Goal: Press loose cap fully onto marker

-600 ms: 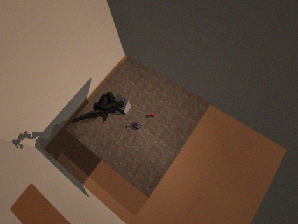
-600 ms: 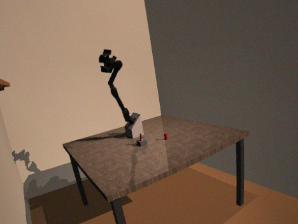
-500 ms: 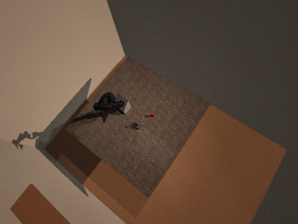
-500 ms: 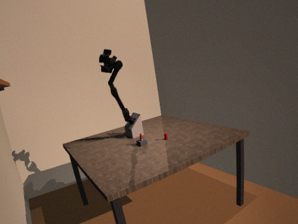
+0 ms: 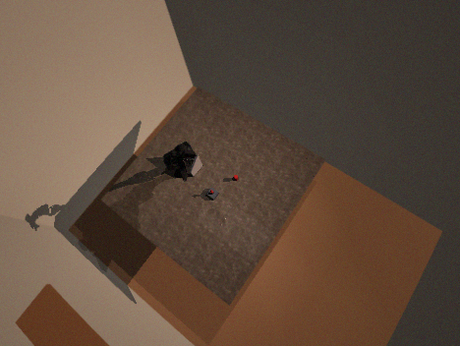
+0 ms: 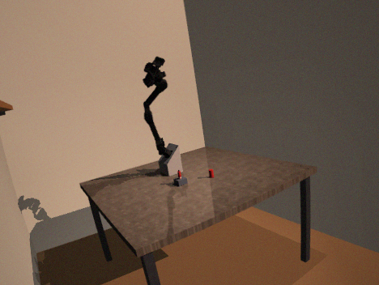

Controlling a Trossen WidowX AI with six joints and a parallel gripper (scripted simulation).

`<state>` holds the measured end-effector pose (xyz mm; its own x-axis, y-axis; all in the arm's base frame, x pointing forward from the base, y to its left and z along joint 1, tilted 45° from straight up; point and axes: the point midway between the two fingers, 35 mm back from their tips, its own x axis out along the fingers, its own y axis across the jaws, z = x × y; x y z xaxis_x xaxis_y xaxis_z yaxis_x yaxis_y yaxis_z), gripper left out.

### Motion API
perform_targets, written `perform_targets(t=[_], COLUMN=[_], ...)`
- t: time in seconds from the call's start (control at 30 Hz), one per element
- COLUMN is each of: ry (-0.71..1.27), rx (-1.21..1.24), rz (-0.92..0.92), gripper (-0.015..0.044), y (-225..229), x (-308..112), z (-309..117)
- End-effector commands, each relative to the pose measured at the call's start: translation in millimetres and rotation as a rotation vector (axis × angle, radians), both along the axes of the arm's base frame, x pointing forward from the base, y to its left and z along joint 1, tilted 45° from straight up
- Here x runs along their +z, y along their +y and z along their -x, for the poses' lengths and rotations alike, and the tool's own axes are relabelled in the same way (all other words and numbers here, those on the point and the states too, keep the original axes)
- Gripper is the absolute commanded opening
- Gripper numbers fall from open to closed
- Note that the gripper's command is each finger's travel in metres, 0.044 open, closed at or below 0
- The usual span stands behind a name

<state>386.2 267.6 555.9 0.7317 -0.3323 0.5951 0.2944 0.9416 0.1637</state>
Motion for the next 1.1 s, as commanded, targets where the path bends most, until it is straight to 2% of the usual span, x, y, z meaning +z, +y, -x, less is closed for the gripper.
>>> perform_targets(t=[0.0, 0.27, 0.57, 0.83, 1.07], ry=[0.087, 0.357, 0.726, 1.078, 1.368], rx=[0.046, 0.146, 0.188, 0.129, -0.025], rz=[0.062, 0.143, 0.143, 0.048, -0.094], gripper=[0.0253, 0.0253, 0.0253, 0.0253, 0.0253], y=[20, 43, 31, -14, -72], x=[-35, -139, -284, -416, -518], z=[-37, -115, -170, -179, -153])
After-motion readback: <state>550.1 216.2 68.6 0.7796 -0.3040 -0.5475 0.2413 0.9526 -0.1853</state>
